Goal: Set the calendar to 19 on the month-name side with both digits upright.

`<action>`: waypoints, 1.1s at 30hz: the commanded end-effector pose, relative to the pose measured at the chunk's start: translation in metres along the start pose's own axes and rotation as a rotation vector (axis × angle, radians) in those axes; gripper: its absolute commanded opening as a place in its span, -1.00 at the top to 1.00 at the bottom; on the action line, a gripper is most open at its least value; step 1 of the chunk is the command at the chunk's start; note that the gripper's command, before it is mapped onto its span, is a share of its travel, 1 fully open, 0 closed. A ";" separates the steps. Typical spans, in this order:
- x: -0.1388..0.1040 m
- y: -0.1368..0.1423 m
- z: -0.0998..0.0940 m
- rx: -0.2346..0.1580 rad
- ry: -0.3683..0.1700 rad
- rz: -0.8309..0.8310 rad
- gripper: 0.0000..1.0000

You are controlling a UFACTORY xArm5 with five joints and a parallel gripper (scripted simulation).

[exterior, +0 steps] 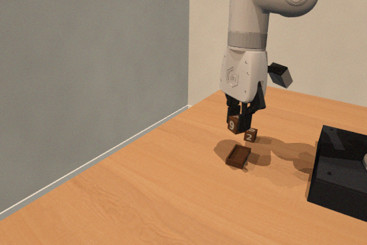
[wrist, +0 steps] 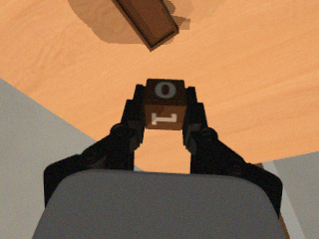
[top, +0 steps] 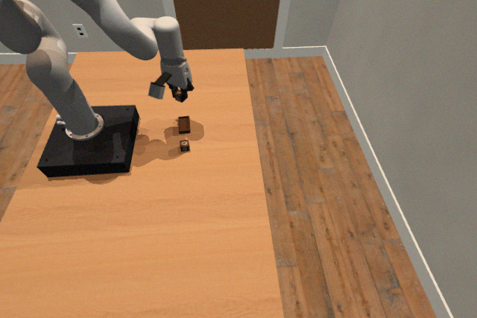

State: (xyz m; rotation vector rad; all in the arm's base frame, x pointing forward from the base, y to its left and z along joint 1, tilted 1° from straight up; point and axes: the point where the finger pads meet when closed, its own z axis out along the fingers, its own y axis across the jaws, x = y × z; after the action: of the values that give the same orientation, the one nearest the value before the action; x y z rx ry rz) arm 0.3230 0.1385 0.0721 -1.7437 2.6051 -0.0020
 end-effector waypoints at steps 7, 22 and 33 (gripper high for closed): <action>-0.009 0.005 0.000 0.002 -0.002 -0.347 0.43; -0.022 0.013 0.002 0.002 -0.002 -0.845 0.43; -0.030 0.020 0.003 0.002 -0.001 -1.193 0.43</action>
State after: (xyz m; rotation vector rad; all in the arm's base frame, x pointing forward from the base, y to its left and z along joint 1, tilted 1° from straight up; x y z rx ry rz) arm 0.3163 0.1689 0.0690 -2.8114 1.3911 -0.0055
